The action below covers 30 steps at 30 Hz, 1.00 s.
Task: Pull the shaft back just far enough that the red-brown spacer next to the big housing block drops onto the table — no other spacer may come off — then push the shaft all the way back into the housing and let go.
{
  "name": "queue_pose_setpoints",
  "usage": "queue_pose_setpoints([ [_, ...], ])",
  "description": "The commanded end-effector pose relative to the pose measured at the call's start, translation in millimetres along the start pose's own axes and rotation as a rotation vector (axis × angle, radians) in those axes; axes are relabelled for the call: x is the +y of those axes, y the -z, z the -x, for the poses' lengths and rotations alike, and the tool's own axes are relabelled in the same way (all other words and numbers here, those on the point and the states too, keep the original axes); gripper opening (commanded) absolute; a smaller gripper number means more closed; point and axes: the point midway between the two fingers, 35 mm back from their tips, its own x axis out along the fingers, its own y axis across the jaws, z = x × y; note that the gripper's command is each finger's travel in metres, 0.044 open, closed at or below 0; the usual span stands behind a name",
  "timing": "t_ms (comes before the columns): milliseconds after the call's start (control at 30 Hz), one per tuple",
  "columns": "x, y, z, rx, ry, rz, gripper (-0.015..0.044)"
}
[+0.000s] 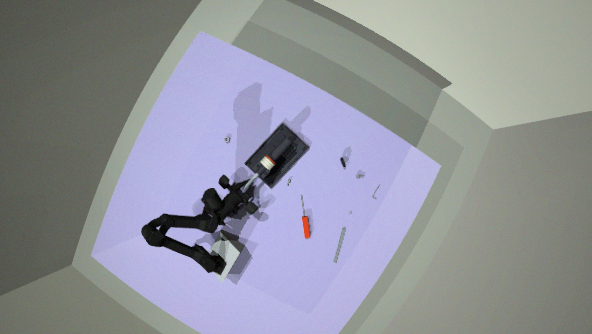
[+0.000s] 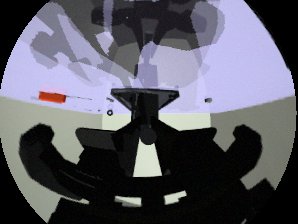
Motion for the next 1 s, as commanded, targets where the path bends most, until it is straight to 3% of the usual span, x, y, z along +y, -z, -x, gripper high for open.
queue_pose_setpoints([
  [0, -0.8, -0.4, 0.9, -0.002, 0.003, -0.003, 0.0],
  [967, -0.8, -1.9, 3.4, -0.002, 0.003, -0.004, 0.0],
])
